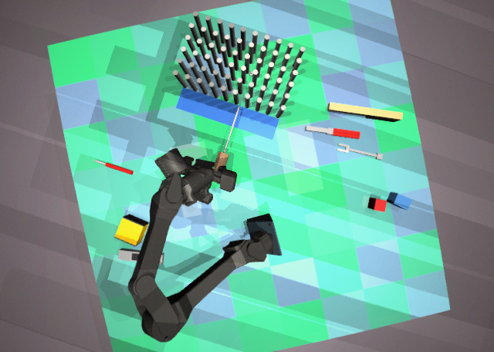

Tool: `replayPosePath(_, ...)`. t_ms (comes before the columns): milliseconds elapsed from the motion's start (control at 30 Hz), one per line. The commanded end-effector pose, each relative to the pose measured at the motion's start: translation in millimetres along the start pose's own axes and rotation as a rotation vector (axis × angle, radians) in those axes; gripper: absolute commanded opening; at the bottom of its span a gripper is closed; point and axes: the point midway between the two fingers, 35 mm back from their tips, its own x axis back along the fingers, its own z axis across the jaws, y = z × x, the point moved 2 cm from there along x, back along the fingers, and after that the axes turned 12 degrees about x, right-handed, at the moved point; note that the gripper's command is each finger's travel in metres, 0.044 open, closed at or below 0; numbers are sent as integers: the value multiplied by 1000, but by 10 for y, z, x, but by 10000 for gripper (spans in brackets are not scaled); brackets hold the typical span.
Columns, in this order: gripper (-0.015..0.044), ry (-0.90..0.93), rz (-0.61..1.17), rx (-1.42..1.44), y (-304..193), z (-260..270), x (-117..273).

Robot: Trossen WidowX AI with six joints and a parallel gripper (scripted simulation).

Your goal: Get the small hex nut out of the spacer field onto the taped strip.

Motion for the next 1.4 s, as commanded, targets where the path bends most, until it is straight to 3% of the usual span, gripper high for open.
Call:
replayPosePath(0, 0, 8, 3, -5, -18, 18, -23)
replayPosePath(1367, 0, 7, 6, -1, -260, 47, -128)
